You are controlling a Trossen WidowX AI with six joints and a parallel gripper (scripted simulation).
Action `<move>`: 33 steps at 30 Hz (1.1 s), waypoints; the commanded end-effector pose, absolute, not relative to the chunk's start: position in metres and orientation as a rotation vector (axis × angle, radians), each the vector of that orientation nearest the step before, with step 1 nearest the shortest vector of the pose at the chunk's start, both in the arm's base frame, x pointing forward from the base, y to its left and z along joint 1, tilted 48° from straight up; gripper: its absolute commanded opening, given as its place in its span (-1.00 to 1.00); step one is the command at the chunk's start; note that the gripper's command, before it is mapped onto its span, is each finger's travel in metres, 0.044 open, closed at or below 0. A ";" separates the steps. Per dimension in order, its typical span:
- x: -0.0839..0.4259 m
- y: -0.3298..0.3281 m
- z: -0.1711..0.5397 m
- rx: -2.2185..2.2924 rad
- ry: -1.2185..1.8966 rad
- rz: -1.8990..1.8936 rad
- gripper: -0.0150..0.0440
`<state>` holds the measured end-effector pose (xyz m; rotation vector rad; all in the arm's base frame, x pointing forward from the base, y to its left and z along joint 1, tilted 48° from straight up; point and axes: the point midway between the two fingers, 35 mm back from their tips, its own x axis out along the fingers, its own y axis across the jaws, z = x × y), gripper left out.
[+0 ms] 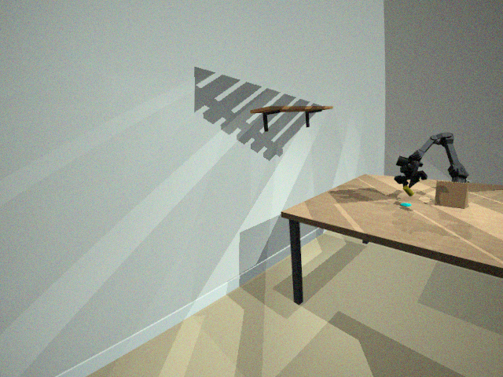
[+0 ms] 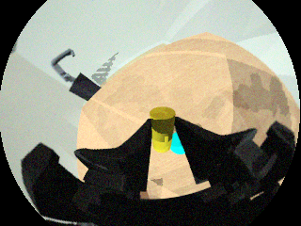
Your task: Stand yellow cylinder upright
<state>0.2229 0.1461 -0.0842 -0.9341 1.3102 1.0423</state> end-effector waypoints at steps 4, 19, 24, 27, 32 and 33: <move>0.222 0.146 -0.082 -0.911 1.260 1.070 -0.14; 0.223 0.145 -0.078 -0.870 1.150 1.116 -0.14; 0.223 0.144 -0.076 -0.858 1.111 1.129 -0.14; 0.223 0.144 -0.075 -0.852 1.087 1.136 -0.14; 0.223 0.144 -0.073 -0.843 1.048 1.148 -0.14; 0.223 0.144 -0.072 -0.841 1.040 1.150 -0.14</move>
